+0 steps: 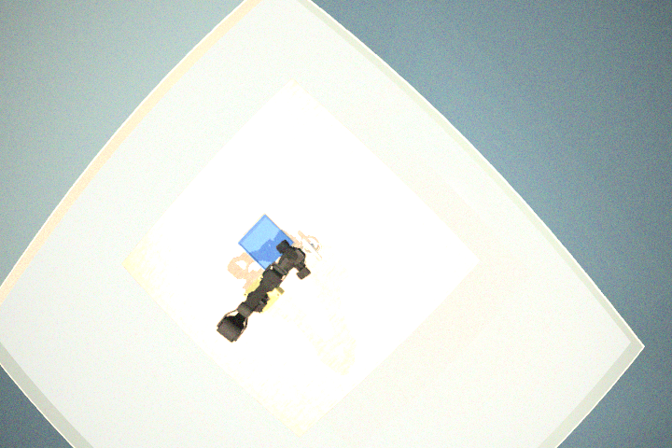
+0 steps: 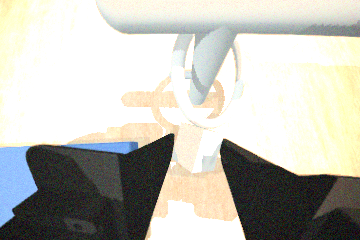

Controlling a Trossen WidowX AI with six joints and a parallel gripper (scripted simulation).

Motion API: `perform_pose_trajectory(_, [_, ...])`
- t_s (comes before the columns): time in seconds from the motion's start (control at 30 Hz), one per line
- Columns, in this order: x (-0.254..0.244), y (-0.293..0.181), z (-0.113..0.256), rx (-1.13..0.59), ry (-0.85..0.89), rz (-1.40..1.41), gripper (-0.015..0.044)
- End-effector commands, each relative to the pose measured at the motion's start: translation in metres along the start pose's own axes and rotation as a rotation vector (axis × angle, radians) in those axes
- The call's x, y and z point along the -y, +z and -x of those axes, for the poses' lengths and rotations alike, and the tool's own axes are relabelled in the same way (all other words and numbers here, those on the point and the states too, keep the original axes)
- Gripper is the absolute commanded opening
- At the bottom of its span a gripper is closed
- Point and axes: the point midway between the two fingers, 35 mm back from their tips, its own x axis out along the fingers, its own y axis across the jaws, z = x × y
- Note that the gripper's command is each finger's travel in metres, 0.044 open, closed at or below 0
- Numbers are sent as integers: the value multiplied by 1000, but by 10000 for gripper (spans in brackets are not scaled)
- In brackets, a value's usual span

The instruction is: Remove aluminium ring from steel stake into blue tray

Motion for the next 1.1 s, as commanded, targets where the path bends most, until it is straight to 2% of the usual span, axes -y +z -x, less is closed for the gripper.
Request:
perform_pose_trajectory(0.0, [-2,5,1,-17,0,3,0])
perform_pose_trajectory(1.07, [-14,23,18,-341,-72,29,0])
